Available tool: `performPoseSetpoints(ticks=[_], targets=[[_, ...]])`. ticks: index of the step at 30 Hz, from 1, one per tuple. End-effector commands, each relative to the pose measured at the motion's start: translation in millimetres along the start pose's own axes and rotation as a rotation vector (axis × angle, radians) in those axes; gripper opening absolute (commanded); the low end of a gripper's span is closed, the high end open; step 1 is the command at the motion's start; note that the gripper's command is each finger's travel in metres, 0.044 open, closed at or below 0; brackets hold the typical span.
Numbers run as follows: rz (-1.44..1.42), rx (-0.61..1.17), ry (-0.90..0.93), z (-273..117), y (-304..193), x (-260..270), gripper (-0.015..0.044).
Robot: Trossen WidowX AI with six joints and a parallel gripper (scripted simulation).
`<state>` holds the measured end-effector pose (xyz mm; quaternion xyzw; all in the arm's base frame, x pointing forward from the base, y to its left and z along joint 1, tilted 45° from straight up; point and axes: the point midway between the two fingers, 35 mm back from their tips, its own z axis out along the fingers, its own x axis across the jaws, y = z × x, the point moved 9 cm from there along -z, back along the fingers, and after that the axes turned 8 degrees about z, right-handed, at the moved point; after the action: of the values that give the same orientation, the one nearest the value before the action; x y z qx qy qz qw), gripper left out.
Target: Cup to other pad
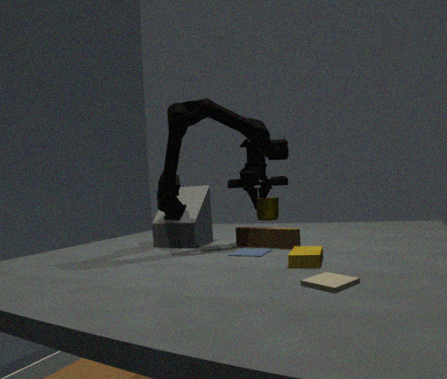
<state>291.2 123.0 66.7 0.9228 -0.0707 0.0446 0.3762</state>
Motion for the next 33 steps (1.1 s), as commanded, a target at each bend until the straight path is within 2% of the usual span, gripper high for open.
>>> performPoseSetpoints(ticks=[1,26,33], targets=[[0.008,0.01,0.006,-3.4,-8.4,2.0,0.0],[0.009,0.012,0.007,-9.2,-57.8,7.5,0.0],[0.009,0.012,0.007,-3.1,-57.8,7.6,0.0]])
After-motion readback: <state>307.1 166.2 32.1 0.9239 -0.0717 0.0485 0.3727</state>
